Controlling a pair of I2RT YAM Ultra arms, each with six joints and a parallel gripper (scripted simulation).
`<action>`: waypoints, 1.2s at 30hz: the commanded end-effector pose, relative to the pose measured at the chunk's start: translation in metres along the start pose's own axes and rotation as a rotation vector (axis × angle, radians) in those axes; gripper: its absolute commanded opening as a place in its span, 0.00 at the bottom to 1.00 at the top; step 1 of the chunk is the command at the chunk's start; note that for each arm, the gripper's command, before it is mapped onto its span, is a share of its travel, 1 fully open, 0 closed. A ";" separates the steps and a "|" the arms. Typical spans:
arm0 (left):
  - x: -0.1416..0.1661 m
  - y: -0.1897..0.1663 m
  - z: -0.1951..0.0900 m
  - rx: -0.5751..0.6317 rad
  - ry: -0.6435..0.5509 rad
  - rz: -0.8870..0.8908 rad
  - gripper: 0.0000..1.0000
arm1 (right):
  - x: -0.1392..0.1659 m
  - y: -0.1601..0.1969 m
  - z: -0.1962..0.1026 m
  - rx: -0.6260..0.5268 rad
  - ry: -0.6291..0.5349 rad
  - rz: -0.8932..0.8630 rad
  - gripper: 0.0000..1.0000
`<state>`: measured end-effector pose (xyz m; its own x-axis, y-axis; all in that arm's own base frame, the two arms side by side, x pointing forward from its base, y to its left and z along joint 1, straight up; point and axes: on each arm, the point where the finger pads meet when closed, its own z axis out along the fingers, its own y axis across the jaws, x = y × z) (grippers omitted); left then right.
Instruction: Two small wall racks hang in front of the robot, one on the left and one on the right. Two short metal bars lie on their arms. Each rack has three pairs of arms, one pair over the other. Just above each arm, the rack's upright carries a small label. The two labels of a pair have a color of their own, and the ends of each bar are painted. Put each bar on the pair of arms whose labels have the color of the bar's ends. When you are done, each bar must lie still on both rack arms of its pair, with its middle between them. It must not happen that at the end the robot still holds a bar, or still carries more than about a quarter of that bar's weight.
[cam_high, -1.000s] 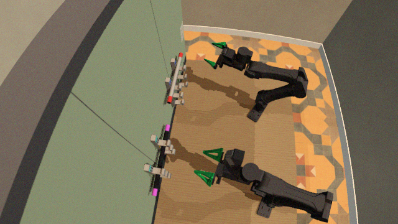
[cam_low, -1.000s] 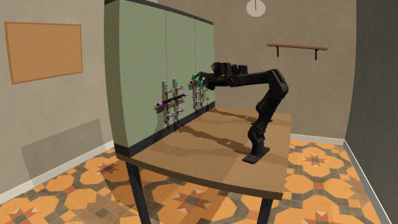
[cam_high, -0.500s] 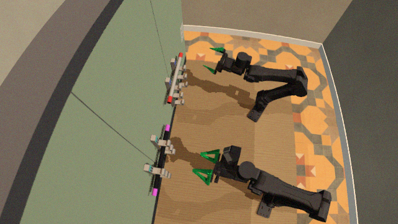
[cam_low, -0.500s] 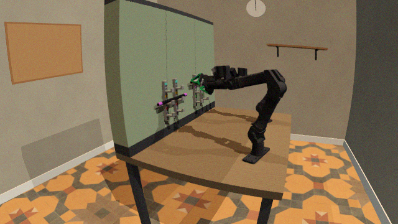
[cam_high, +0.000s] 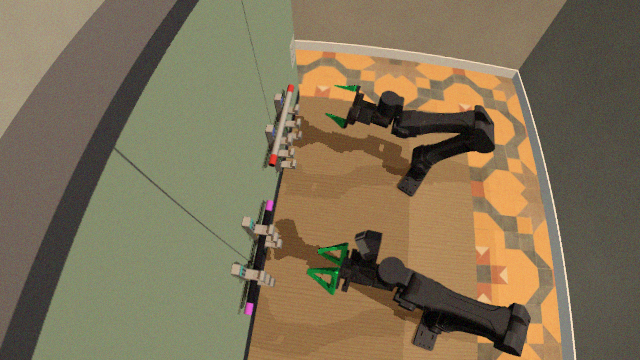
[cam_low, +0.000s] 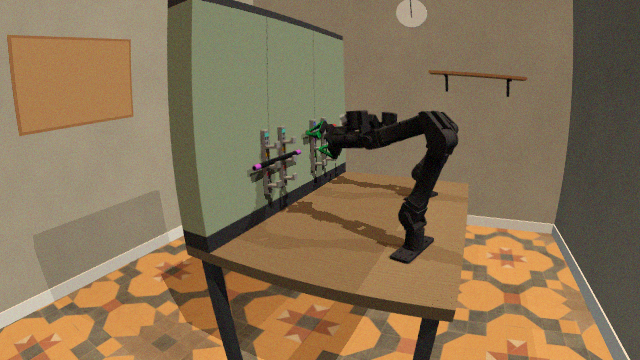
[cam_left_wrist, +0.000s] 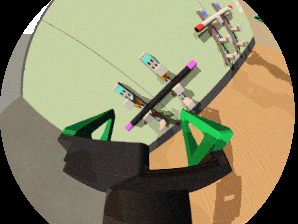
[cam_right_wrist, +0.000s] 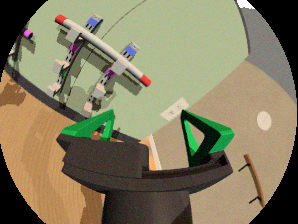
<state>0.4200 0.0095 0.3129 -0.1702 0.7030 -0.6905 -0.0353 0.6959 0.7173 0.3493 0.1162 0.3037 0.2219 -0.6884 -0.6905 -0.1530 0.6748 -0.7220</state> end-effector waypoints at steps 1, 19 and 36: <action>-0.002 0.000 0.002 -0.032 -0.010 0.064 1.00 | -0.013 -0.003 -0.005 0.031 -0.049 -0.060 1.00; 0.012 -0.014 0.014 -0.066 0.022 0.280 1.00 | -0.020 0.034 -0.007 -0.021 -0.102 -0.277 1.00; 0.026 -0.028 0.026 -0.097 0.052 0.477 1.00 | -0.027 0.068 -0.010 -0.068 -0.150 -0.473 1.00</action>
<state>0.4403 0.0135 0.2698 -0.2403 0.9158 -0.3220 -0.0080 0.3298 0.9440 0.3248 0.1735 0.2727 0.4044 -0.8570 -0.3194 -0.0955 0.3078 -0.9467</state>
